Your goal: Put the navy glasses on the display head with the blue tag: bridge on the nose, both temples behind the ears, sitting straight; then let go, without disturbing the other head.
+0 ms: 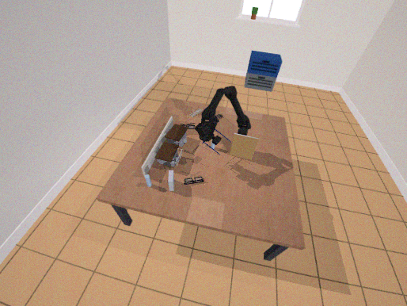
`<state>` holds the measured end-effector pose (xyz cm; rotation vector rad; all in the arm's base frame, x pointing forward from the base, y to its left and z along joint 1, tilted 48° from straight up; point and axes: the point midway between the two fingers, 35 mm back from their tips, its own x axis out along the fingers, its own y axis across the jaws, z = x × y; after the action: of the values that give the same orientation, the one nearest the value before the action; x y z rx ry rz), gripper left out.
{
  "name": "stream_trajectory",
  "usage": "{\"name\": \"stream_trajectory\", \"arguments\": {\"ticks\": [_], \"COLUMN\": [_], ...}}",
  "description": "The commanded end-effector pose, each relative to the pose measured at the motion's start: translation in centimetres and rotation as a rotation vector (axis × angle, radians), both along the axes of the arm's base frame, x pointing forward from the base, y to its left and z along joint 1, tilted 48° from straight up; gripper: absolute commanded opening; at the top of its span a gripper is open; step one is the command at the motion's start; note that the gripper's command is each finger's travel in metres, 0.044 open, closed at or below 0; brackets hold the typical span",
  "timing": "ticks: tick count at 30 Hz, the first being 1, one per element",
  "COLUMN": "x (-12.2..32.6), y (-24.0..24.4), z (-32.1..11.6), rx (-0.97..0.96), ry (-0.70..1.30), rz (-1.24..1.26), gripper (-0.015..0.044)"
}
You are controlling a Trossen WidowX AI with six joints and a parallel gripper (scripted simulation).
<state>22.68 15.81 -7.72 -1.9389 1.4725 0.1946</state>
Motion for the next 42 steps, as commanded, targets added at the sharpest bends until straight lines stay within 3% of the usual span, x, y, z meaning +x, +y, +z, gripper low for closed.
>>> {"name": "stream_trajectory", "arguments": {"ticks": [1, 42], "x": [0.4, 3.1], "y": [-0.8, -8.6], "z": [0.4, 3.8], "rx": [0.082, 0.599], "ry": [-0.141, -1.458], "rz": [-0.121, -1.214], "gripper": [0.0000, 0.0000]}}
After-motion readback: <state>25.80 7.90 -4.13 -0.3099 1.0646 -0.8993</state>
